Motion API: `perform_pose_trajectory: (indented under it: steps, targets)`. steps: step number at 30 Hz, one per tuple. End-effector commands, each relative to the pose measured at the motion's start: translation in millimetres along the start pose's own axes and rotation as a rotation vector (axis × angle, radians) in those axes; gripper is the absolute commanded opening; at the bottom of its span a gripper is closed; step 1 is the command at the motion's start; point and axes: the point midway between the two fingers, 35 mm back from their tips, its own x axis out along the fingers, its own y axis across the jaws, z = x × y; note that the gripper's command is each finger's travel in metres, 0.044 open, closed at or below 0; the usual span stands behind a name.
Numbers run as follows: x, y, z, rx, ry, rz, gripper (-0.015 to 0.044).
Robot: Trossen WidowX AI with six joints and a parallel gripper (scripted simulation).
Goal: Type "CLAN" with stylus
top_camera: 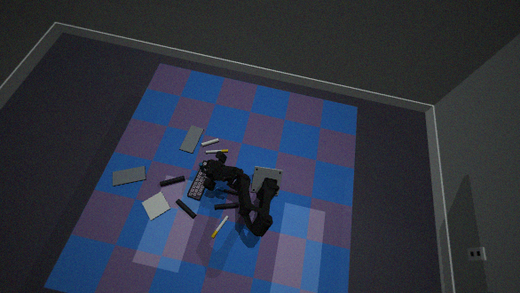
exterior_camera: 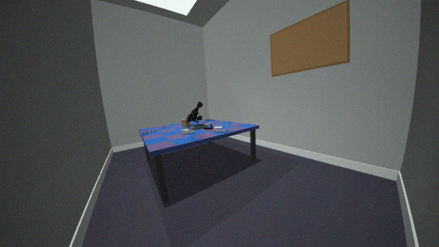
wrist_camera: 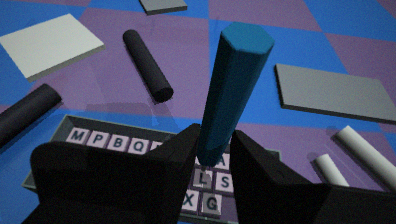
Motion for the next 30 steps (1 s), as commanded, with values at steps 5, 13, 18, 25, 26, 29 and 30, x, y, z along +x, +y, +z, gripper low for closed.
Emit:
perform_pose_trajectory:
  steps: [5,13,18,25,26,29,30]
  targets:
    - [0.9,-2.3,-2.1,0.007,0.002,-0.009,0.0]
    - [3.7,-4.2,-3.1,0.007,0.002,-0.01,0.0081]
    - [4.4,-4.2,-4.3,0.007,0.002,-0.01,0.0081]
    - [5.4,-4.2,-6.1,0.007,0.002,-0.01,0.0081]
    - [5.4,-4.2,-6.1,0.007,0.002,-0.01,0.0081]
    - [5.4,-4.2,-6.1,0.007,0.002,-0.01,0.0081]
    - [5.4,-4.2,-6.1,0.007,0.002,-0.01,0.0081]
